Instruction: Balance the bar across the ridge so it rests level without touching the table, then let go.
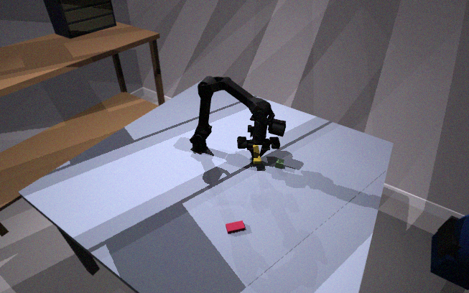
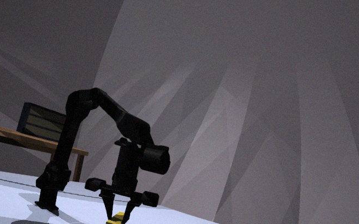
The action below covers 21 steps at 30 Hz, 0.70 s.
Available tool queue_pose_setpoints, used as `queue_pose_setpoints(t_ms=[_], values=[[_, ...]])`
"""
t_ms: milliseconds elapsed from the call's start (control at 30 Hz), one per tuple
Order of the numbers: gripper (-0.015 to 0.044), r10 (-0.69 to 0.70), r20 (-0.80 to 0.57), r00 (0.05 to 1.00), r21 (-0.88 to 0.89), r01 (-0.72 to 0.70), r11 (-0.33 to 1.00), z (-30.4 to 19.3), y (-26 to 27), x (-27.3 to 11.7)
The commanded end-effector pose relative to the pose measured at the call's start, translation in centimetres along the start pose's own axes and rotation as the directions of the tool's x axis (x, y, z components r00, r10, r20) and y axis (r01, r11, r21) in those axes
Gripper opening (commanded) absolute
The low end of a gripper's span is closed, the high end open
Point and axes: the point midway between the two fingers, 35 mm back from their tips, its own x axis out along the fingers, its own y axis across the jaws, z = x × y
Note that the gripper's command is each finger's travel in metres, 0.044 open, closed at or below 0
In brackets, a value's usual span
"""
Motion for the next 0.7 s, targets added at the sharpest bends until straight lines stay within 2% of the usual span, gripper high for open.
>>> queue_pose_setpoints(t_ms=[0, 667], values=[[0.0, -0.001, 0.004, 1.0, -0.003, 0.001, 1.0, 0.05, -0.04, 0.09], [0.0, -0.001, 0.004, 1.0, -0.003, 0.001, 1.0, 0.06, -0.04, 0.25]])
